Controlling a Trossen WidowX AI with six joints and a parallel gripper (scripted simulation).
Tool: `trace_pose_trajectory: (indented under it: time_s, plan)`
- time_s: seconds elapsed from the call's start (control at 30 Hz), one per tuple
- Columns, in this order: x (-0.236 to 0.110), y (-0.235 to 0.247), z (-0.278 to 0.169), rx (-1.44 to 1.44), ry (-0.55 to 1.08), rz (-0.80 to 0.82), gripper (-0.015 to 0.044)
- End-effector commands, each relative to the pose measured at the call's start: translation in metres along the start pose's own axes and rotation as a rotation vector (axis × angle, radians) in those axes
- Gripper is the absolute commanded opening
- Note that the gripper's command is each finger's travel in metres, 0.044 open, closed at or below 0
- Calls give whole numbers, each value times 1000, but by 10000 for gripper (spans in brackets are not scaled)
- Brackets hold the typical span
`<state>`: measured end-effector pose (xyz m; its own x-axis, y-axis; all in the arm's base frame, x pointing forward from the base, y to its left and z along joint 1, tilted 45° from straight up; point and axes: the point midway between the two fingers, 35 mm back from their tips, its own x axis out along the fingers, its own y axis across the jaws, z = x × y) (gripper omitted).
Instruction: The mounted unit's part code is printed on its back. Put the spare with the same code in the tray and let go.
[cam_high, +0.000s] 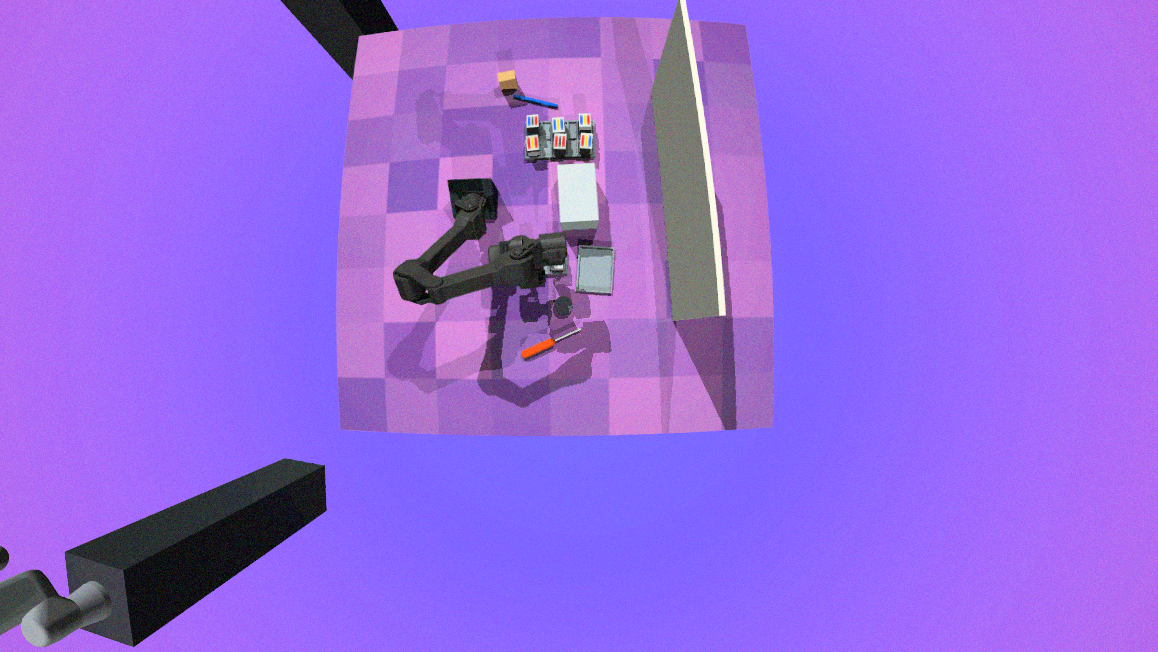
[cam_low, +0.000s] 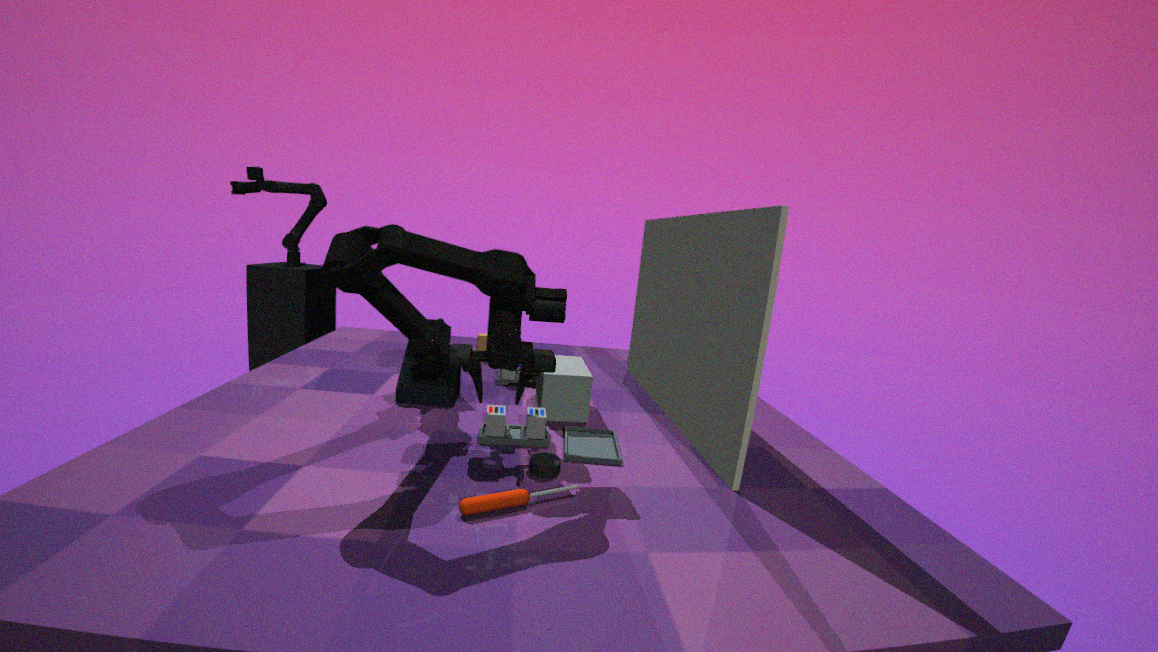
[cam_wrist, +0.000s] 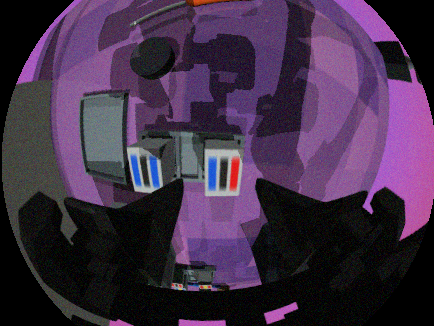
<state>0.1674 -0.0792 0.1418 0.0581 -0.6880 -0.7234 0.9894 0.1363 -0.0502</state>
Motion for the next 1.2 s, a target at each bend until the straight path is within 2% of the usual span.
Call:
trace_pose_trajectory:
  time_s: [0.0, 0.83, 1.1, 1.17]
  plan:
    - [8, -1, 1, 1, -3, 4, 300]
    - [47, -4, 3, 2, -20, 3, 300]
    - [48, -4, 3, 2, -21, 2, 300]
    - [47, -3, 2, 3, -16, 1, 247]
